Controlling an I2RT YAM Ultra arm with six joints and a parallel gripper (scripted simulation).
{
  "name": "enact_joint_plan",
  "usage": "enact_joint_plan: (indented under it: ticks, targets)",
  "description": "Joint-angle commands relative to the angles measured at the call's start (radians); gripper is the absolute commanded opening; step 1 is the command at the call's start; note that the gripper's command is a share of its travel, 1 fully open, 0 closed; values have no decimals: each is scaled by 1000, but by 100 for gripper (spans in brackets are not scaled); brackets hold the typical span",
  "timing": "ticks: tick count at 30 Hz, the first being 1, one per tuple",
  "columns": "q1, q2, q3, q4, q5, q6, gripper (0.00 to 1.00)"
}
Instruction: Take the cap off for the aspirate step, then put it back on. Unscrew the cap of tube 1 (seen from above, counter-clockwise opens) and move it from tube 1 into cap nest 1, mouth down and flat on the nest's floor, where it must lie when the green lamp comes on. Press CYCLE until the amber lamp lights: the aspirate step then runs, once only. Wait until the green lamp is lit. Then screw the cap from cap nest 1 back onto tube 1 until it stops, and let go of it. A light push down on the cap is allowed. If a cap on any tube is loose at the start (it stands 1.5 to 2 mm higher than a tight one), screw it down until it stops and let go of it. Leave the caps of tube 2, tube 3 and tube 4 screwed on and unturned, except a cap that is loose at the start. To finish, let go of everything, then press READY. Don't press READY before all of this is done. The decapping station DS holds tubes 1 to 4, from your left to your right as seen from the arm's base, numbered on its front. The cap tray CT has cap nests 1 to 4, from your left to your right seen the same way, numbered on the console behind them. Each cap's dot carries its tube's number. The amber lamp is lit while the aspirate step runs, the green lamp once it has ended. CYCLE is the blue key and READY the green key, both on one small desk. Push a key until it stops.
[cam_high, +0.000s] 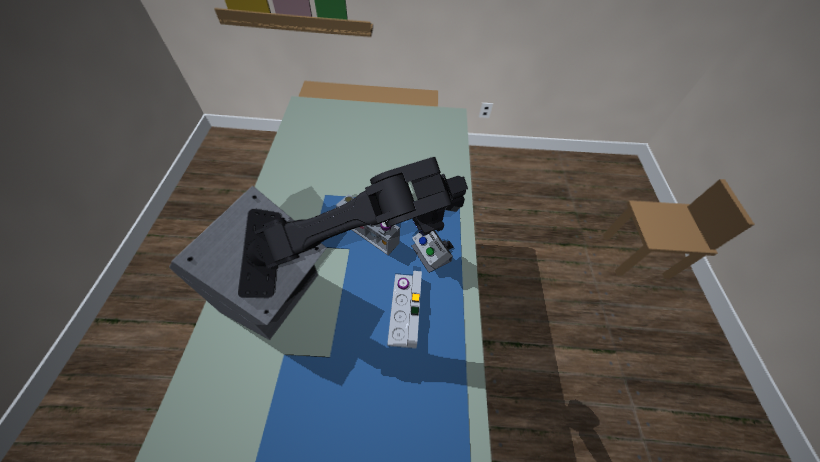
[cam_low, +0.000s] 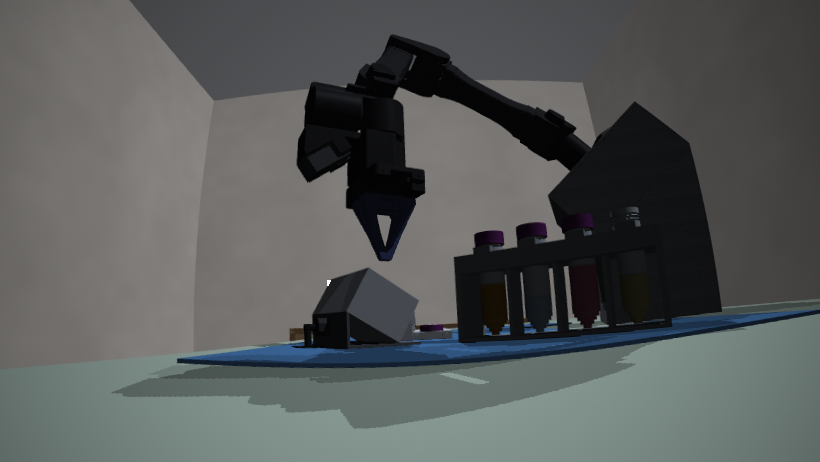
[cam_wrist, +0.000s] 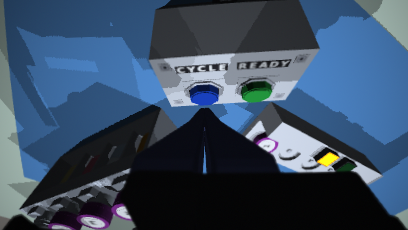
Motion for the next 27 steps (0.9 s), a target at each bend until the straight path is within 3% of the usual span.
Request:
enact_joint_plan:
  ticks: [1,3,4,7,9,11,20,24,27]
  targets:
    - [16,-10,2,-13,2,9,0]
    - [16,-10,2,-13,2,9,0]
    - [-1,-30,-25,3,-5,74,100]
    - [-54,-88,-98,48,-26,268,100]
    - [-54,-88,-98,48,-26,268,100]
    - [-91,-125,-142,75,-42,396,100]
    - [-277,-265,-292,168,-129,231,100]
    - [-369,-313,-333,195,-178,146,100]
    - [-393,-323,-340,201,-190,124,100]
